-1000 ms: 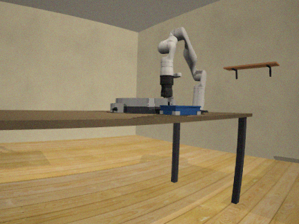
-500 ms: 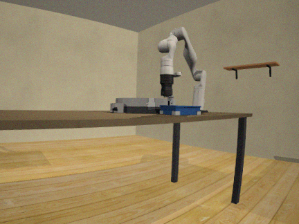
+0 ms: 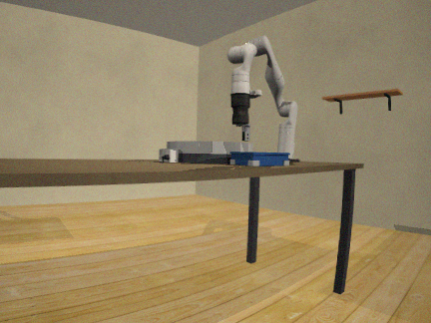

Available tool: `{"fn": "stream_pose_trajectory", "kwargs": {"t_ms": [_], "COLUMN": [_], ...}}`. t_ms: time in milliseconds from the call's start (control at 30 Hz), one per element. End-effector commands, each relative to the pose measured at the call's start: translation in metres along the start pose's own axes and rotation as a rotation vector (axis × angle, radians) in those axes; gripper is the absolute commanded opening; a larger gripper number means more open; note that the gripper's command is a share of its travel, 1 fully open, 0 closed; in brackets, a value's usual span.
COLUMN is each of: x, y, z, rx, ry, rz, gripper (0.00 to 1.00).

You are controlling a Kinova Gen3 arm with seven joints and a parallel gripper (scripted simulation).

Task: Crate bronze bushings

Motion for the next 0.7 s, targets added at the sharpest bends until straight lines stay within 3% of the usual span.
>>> {"fn": "stream_pose_trajectory", "kwargs": {"t_ms": [0,33,200,667], "x": [0.002,0.002,0.057,0.056], "y": [0.001,0.001,0.000,0.000], "z": [0.000,0.000,0.000,0.000], "rx": [0.000,0.000,0.000,0.000], "ry": [0.002,0.002,0.002,0.002], "rz": [-0.003,-0.003,-0.003,-0.002], "gripper": [0.42,0.42,0.42,0.42]}}
Point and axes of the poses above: the point where the finger pads meet when closed, its own x axis back along the fingers, its own z axis across the jaws, y = z × x, the point moved 1 cm from there along x, back along the fingers, and after that the axes turned 2 degrees about x, right-handed, at the moved point
